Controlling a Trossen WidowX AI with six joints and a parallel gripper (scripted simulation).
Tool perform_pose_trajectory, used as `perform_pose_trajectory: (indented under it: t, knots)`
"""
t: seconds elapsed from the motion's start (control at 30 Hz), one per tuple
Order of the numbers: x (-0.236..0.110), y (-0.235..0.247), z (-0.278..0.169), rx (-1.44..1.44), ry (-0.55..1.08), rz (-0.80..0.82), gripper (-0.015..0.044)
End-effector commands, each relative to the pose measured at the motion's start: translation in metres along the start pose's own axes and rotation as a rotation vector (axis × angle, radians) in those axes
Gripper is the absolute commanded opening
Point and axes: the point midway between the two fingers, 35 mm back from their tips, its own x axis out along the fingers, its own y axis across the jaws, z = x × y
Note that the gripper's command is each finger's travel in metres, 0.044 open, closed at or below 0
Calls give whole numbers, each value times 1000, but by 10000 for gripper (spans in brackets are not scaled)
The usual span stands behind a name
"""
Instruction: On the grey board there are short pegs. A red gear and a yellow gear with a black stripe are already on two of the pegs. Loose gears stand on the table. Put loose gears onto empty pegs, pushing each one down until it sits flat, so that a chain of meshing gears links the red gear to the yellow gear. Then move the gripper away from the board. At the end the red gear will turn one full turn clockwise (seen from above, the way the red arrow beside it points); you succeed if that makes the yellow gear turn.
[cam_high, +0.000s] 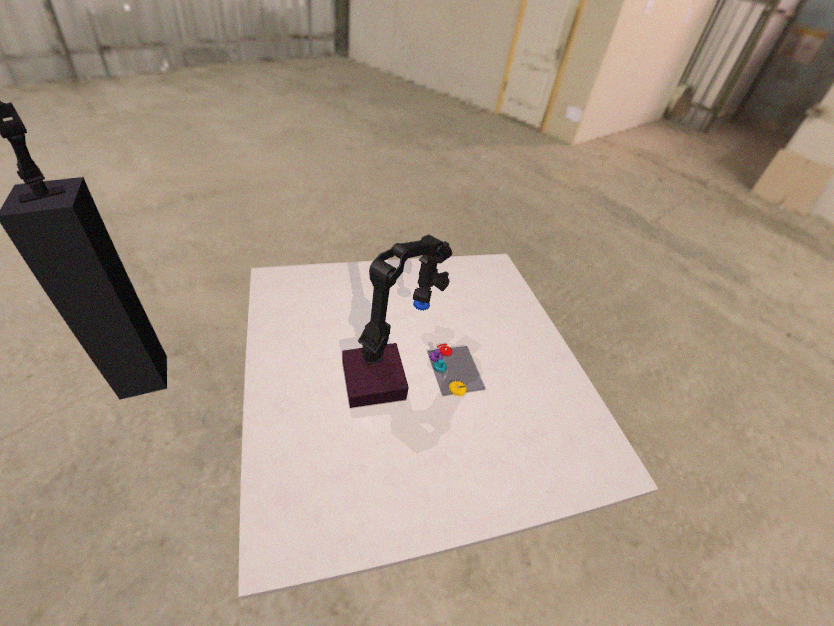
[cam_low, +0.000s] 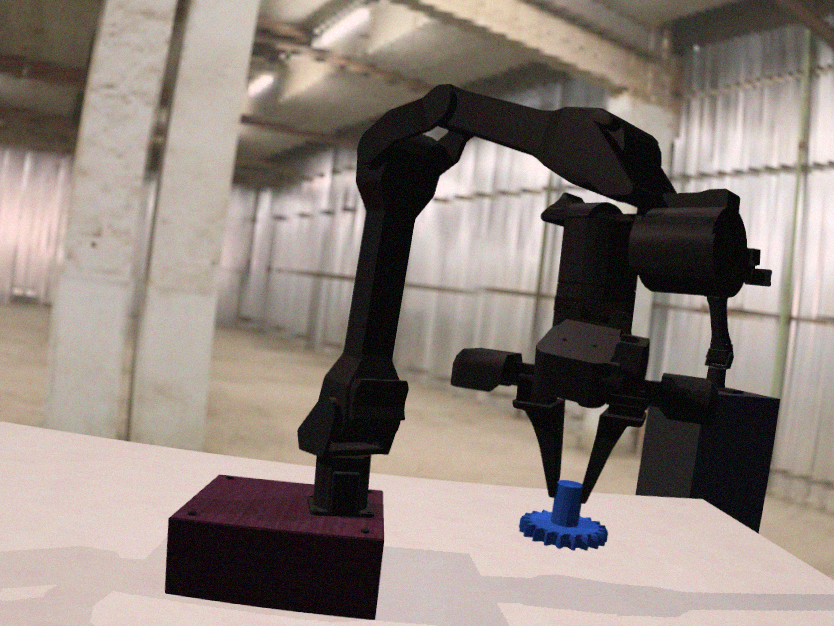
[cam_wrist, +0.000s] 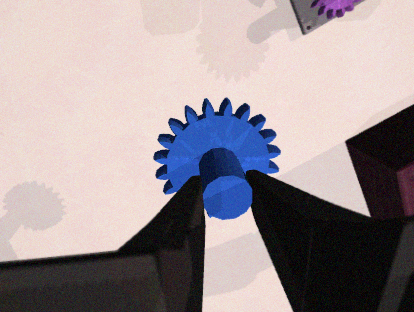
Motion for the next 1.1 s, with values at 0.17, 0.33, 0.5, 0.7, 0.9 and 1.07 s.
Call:
perform_pose_trajectory:
  t: [0.17,0.33,0.5,0.7,0.9,1.07]
  knots:
    - [2,-8,15,-3,-2,3,0]
    - [5,-13,24,-2,-3,4,0]
    - [8,-19,33,-2,-5,4,0]
    - [12,-27,44,-2,-6,4,0]
    - [15,-35,55,-2,-7,4,0]
    - [19,-43,63,-1,-8,4,0]
